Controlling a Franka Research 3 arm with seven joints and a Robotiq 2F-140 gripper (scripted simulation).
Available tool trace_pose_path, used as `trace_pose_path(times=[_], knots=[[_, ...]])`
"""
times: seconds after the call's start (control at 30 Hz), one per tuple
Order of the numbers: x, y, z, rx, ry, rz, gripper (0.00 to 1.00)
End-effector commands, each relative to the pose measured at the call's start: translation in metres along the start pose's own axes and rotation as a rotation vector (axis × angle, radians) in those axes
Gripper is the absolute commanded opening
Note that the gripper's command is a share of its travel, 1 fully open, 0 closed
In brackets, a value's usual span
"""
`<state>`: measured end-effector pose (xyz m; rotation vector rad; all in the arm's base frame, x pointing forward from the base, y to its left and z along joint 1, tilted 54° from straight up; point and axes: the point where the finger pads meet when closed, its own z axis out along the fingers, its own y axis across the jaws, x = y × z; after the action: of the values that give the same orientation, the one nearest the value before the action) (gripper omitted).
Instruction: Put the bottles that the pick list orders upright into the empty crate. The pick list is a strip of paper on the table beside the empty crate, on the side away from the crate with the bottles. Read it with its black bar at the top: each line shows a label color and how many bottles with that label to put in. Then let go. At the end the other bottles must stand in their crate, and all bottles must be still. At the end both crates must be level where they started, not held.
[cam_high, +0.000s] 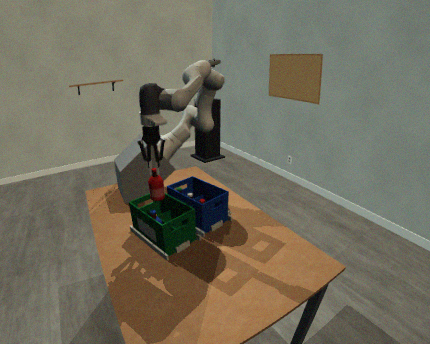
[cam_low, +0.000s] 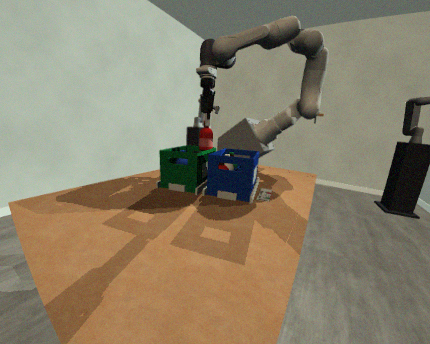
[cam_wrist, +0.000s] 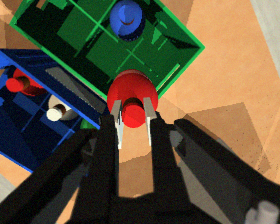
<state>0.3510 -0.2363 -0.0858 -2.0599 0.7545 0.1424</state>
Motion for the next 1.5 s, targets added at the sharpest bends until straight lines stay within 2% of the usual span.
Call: trace_pose_path(times=[0.0, 0.3, 1.47], knots=[[0.001, 0.001, -0.013, -0.003, 0.006, 0.006, 0.0], [0.0, 0.001, -0.027, -0.003, 0.006, 0.006, 0.0], [0.0, 0.001, -0.027, -0.003, 0.006, 0.006, 0.0]])
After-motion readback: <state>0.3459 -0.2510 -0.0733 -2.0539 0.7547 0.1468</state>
